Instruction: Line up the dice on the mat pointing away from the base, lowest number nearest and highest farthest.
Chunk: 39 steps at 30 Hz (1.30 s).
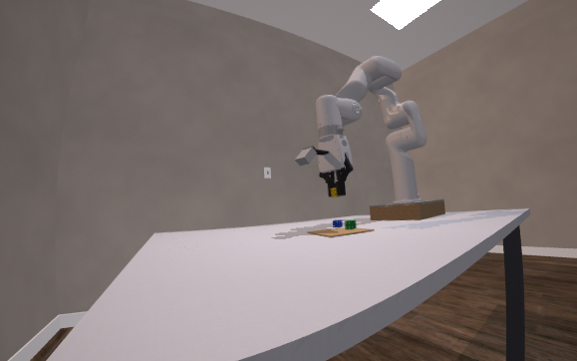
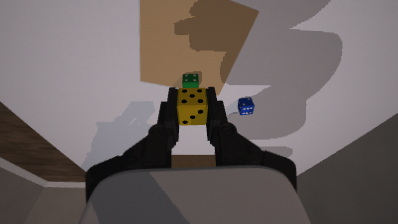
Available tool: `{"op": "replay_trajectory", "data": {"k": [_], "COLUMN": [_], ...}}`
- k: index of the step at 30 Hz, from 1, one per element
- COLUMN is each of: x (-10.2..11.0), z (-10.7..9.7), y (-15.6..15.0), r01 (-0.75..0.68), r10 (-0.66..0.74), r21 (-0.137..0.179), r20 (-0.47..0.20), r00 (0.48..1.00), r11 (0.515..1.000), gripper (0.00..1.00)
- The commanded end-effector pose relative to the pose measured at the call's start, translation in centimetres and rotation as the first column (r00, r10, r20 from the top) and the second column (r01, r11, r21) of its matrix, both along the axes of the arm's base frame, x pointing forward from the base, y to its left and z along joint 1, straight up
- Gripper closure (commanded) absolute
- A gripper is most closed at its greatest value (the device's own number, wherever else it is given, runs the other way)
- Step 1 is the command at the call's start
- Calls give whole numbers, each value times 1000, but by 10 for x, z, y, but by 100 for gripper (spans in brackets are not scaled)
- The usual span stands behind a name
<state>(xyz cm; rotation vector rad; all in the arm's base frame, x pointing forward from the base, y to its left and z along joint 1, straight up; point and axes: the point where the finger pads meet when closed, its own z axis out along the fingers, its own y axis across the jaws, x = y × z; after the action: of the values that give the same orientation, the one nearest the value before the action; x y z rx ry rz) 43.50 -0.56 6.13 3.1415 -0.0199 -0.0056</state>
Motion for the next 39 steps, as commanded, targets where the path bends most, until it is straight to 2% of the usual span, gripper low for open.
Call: {"op": "replay_trajectory", "data": {"k": [1,10,17,19,30,39], "x": [1,1,1,1,2,2], "z": [1,-6,-32,-32,-82,-94], "y": [0,0,0,0,0,0], "r01": [0,0,0,0,0,0], "r10": [0,0,0,0,0,0], "r21": [0,0,0,0,0,0], "r20": [4,4,4,4,4,4], "r00": [1000,1000,1000,1000,1000,1000], "r11": [1000,1000,1000,1000,1000,1000], "gripper": [79,79,79,79,79,79]}}
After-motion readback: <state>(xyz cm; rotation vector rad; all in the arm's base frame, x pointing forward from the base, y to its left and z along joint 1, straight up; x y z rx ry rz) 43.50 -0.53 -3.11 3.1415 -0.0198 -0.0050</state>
